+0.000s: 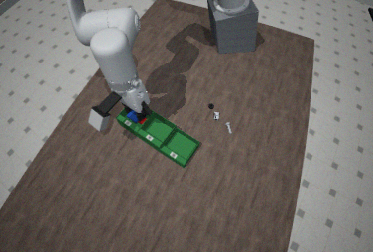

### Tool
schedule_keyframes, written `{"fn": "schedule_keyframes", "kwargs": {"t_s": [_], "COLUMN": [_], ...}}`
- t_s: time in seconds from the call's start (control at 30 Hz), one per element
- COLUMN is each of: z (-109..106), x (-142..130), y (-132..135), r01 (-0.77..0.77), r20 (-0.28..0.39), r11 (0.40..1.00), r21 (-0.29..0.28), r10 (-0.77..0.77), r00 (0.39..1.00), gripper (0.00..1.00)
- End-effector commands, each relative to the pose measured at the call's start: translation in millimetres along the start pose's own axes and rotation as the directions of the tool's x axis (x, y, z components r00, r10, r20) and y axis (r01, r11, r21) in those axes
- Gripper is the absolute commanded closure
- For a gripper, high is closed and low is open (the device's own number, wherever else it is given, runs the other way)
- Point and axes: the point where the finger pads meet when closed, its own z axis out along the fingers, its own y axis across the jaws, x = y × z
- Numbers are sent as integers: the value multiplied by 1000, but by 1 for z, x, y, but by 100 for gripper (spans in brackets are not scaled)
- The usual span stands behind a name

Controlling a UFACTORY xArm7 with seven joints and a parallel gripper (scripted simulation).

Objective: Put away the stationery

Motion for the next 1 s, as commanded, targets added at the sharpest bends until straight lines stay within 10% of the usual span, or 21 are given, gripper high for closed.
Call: {"fn": "schedule_keyframes", "kwargs": {"t_s": [0.0, 0.4, 0.43, 0.97], "z": [5, 6, 6, 6], "x": [2, 2, 2, 2], "y": [0, 0, 0, 0], "r01": [0, 0, 0, 0], "r20": [-5, -5, -5, -5], "r11": [1000, 1000, 1000, 1000], "r21": [-1, -1, -1, -1], "r10": [0, 0, 0, 0], "r00": [1000, 1000, 1000, 1000], "gripper": [100, 100, 53, 53]}}
